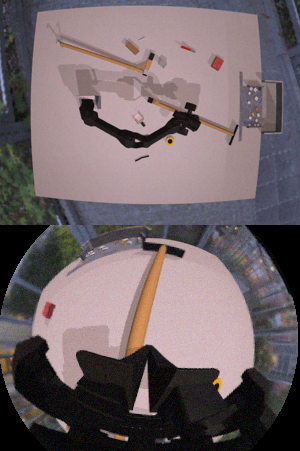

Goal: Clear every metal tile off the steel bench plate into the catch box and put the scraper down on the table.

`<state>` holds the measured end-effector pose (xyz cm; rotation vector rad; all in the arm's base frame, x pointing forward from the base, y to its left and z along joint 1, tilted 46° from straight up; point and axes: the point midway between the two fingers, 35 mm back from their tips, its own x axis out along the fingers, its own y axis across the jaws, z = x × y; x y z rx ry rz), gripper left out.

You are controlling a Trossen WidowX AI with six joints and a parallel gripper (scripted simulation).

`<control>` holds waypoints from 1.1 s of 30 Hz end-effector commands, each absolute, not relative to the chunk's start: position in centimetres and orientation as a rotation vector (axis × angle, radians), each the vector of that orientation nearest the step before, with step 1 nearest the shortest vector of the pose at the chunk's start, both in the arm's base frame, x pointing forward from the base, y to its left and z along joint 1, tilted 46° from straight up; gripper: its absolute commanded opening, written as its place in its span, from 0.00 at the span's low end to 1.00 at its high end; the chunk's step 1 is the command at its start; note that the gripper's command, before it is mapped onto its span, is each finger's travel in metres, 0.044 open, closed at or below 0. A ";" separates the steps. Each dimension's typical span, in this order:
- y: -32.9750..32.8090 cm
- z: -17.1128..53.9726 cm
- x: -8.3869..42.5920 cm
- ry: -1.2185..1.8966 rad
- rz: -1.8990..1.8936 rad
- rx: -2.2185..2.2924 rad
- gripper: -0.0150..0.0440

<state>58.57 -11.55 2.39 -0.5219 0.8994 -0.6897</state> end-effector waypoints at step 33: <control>-4.1 9.1 58.0 0.899 -0.688 -0.520 0.25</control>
